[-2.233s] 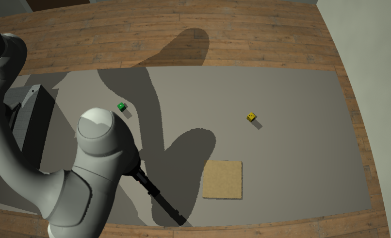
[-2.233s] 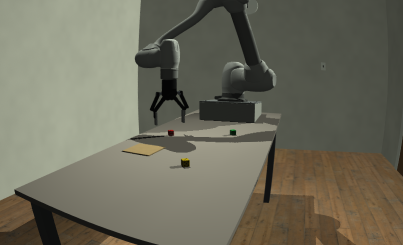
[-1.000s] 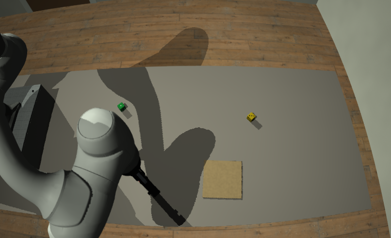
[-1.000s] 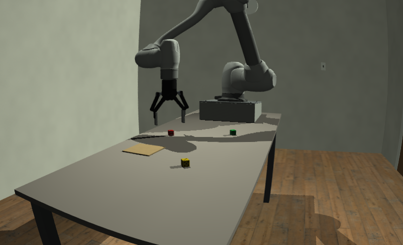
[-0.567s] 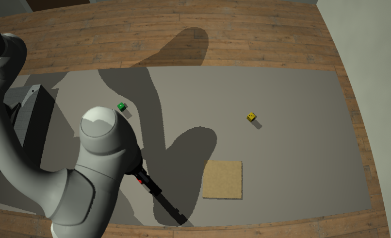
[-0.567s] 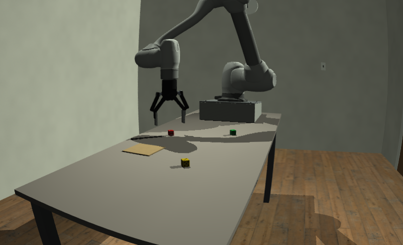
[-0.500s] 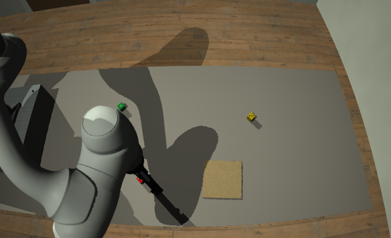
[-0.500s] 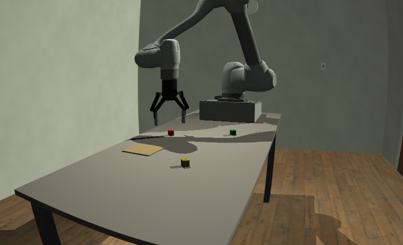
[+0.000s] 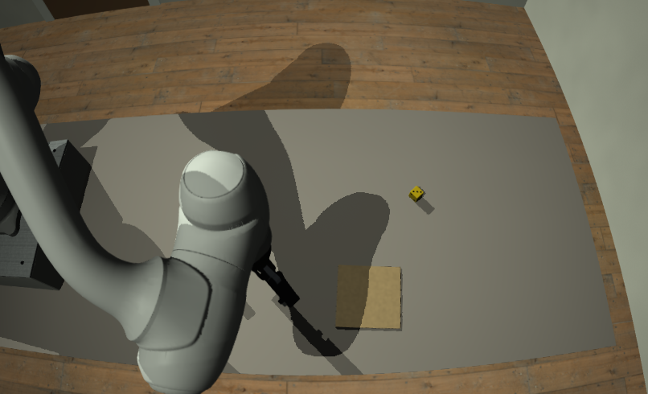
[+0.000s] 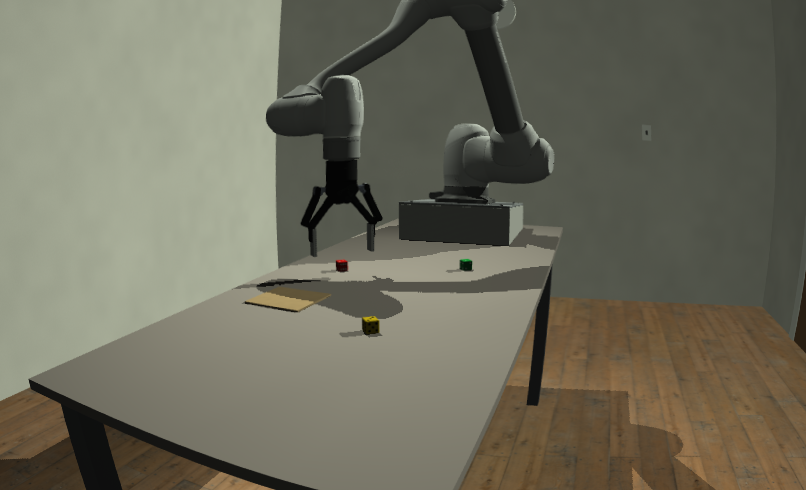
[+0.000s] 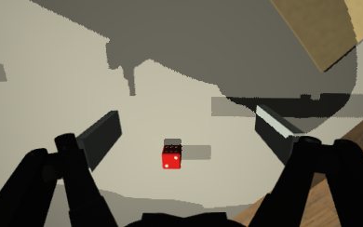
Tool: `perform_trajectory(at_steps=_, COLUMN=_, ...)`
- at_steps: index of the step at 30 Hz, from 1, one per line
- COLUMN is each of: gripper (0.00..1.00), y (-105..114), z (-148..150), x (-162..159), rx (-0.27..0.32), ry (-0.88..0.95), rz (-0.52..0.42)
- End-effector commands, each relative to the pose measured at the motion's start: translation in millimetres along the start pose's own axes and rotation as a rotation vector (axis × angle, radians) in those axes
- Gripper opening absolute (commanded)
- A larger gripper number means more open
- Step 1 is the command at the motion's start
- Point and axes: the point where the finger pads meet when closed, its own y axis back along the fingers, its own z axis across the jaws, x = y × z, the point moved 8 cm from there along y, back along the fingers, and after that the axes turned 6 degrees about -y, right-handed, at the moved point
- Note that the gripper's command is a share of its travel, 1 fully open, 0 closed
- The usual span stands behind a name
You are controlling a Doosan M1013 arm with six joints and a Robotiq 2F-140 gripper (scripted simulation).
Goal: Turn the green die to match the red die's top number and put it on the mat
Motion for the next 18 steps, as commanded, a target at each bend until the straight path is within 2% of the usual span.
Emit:
perform_trajectory(at_steps=1, gripper=1.0, y=0, z=4, x=26, rx=0.0, ry=0.0, rz=-0.001)
perform_trajectory(at_steps=4, gripper=1.0, y=0, z=6, x=35, rx=0.0, ry=0.0, rz=-0.001)
perform_trajectory(at_steps=18, gripper=1.0, y=0, z=25, x=166, rx=0.0, ry=0.0, rz=-0.001)
